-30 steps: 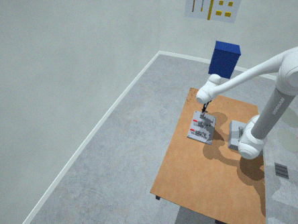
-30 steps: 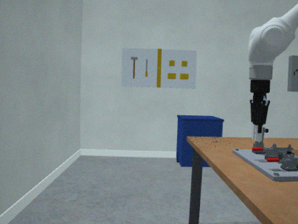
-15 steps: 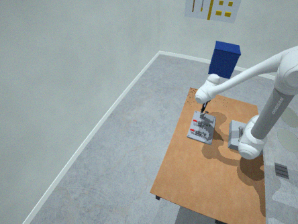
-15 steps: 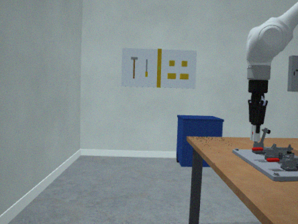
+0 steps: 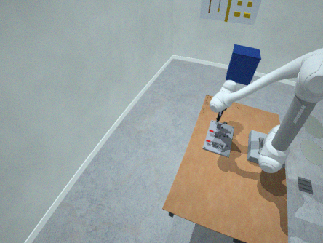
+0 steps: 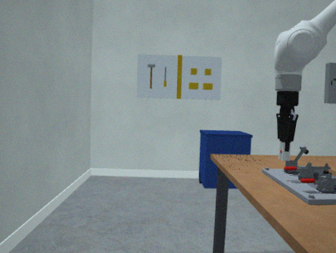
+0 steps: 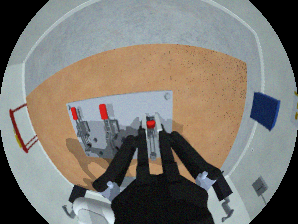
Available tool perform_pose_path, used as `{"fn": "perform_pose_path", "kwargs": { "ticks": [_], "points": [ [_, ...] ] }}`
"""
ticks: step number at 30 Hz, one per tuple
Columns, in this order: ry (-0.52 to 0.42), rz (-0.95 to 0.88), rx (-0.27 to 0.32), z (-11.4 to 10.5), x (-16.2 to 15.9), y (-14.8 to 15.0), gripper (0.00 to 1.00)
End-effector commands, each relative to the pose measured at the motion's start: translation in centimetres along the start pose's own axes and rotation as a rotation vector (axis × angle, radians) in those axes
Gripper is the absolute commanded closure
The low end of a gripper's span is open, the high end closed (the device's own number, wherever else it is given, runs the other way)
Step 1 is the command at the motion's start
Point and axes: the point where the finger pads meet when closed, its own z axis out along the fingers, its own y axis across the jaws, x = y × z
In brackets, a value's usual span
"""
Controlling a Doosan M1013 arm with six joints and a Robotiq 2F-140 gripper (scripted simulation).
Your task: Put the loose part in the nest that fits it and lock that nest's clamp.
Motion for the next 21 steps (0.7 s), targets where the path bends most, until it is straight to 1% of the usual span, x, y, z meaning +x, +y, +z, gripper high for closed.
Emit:
{"fn": "perform_pose_path", "kwargs": {
  "ticks": [1,21],
  "points": [
    [0.001,0.0,0.0,0.1,0.3,0.0,0.9],
    [0.001,0.0,0.0,1.4,1.8,0.0,0.9]
  ]
}}
